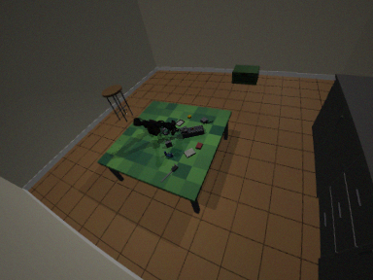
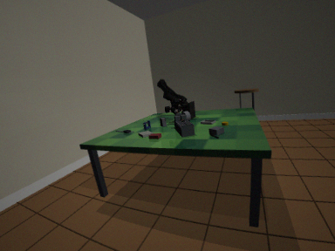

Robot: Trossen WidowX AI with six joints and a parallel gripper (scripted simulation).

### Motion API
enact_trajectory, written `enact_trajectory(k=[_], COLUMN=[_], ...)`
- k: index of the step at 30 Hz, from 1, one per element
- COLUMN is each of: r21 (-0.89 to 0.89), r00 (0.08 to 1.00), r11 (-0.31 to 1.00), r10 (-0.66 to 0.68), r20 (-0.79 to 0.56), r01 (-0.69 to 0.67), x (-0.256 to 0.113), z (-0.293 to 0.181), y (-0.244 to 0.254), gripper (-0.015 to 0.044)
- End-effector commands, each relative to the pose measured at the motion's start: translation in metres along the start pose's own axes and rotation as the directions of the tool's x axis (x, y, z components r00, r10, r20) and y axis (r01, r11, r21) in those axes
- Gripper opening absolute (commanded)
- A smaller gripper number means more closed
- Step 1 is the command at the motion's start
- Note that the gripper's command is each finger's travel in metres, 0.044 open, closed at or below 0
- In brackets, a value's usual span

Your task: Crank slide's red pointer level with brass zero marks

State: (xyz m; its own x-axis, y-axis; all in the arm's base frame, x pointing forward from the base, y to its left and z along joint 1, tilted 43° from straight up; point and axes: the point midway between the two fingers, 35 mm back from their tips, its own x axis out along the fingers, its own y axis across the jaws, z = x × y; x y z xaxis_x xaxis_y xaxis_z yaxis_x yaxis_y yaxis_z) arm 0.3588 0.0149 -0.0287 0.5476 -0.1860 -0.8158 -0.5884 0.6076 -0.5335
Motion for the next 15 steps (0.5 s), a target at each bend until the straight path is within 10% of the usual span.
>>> enact_trajectory(k=[1, 15], r21=[0.013, 0.013], r00=[1.0, 1.0], r11=[1.0, 1.0], r10=[-0.023, -0.023], r20=[0.0, 0.0], r01=[0.023, 0.023], x=[-0.0002, 0.0007], z=[-0.0002, -0.0011], y=[-0.0093, -0.0119], gripper=[0.0, 0.0])
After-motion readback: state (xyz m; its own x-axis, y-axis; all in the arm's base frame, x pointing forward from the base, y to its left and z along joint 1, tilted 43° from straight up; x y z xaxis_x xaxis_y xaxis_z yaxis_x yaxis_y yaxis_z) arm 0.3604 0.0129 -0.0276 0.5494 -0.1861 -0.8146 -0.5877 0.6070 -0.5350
